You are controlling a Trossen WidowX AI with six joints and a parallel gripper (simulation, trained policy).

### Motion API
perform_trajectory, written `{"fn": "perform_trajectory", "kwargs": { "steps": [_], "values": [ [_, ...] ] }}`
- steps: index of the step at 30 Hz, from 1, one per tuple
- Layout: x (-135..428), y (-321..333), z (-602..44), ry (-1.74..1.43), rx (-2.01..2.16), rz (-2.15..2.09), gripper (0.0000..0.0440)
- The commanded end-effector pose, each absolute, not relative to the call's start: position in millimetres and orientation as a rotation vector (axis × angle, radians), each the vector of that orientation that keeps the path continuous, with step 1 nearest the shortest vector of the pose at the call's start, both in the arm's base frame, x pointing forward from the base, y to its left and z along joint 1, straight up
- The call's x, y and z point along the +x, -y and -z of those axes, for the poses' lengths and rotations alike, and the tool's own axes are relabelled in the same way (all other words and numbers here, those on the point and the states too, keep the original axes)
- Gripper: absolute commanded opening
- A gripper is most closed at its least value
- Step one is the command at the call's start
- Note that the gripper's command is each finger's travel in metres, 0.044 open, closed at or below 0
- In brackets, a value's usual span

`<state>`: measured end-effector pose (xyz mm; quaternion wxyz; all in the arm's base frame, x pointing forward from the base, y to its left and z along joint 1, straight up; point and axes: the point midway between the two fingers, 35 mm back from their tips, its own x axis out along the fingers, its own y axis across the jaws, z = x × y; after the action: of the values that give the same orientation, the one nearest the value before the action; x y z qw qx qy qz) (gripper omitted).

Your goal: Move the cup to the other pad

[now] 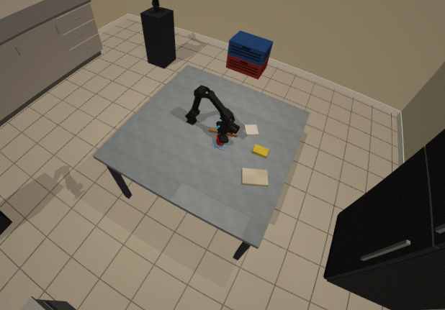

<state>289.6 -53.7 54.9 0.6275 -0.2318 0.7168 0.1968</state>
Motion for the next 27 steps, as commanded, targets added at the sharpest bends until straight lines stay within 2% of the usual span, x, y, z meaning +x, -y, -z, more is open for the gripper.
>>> {"fn": "perform_trajectory", "kwargs": {
  "steps": [1,27],
  "values": [
    [289,52,-63,-1.629,-0.561,-0.496,0.0000],
    [291,10,-123,-1.497,-0.715,-0.632,0.0000]
  ]
}}
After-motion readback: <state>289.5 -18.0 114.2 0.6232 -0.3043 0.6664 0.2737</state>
